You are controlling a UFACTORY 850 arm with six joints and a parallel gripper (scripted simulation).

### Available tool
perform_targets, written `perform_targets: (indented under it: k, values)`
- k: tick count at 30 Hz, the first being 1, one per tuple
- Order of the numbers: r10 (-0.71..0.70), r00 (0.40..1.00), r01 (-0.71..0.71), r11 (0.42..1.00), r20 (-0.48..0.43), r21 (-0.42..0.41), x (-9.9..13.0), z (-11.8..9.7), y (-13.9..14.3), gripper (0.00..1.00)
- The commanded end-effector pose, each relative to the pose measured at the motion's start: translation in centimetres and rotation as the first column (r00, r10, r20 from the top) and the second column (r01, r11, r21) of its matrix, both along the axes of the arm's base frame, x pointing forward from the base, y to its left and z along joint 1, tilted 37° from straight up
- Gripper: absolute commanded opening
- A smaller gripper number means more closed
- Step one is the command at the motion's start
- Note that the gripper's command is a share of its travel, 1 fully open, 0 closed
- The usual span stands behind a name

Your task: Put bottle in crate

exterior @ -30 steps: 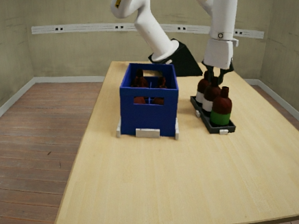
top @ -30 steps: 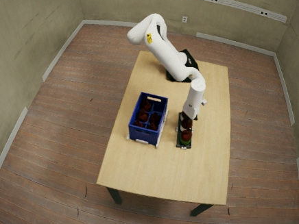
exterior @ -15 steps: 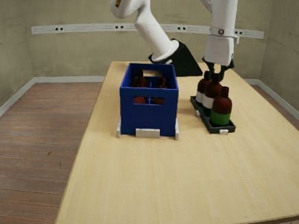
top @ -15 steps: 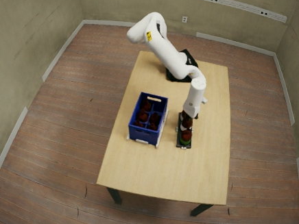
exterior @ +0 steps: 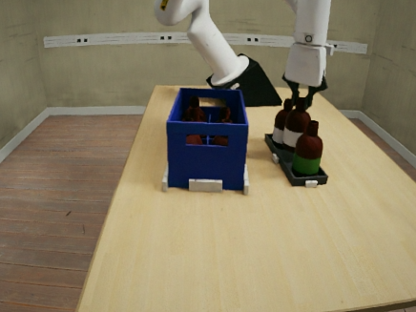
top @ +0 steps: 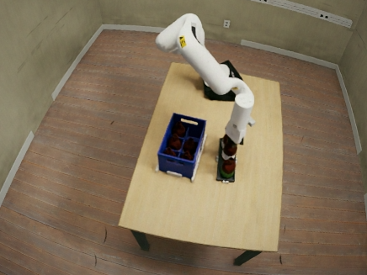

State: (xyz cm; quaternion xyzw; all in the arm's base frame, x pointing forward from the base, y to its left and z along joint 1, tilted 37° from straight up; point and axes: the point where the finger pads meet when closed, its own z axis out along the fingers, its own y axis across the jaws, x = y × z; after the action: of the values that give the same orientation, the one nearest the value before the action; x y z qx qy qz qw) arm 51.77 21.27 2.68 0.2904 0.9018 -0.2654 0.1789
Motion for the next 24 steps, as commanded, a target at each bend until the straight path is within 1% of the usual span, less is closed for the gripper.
perform_targets:
  k: [1, 24]
  values:
    - [0.001, 1.000, -0.001, 1.000, 0.002, 0.001, 0.04, 0.31, 0.27, 0.00]
    - [0.001, 1.000, -0.001, 1.000, 0.002, 0.001, 0.01, 0.58, 0.48, 0.00]
